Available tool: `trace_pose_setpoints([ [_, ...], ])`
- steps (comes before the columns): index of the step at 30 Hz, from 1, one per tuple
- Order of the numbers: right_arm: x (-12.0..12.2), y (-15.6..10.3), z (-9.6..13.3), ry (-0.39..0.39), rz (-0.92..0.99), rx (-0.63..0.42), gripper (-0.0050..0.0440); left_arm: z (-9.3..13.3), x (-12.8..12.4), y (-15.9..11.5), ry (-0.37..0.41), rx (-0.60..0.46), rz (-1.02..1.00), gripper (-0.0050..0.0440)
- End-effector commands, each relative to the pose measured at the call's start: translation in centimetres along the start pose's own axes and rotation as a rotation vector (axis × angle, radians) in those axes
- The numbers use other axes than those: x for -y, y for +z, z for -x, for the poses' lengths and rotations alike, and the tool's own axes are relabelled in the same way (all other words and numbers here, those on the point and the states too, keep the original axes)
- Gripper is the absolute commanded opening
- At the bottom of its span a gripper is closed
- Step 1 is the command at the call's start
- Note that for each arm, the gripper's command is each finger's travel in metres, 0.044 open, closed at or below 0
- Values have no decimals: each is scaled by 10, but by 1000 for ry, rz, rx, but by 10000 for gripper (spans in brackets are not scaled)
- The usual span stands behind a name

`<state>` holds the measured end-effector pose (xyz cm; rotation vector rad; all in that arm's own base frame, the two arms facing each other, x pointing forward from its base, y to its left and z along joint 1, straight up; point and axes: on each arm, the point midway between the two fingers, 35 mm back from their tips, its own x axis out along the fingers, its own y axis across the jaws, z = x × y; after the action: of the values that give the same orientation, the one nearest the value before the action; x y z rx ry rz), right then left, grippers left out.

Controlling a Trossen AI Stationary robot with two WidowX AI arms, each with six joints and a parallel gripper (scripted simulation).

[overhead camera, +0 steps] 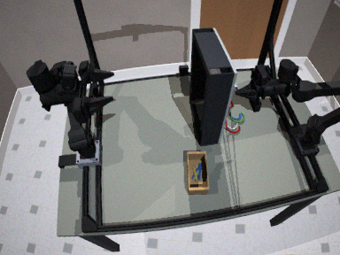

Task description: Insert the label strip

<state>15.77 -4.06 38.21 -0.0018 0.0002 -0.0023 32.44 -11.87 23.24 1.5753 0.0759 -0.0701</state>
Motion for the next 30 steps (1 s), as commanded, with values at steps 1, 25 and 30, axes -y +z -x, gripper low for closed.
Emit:
trace_pose_setpoints([
  [1, -1, 1, 0, 2, 3, 1, 440, 0, -10, 8, 20, 1, 16, -50],
  [25, -1, 1, 0, 2, 3, 1, 440, 8, -4, 7, 18, 0, 14, -50],
  [30, -1, 1, 0, 2, 3, 1, 440, 16, -3, 7, 17, 0, 19, -50],
])
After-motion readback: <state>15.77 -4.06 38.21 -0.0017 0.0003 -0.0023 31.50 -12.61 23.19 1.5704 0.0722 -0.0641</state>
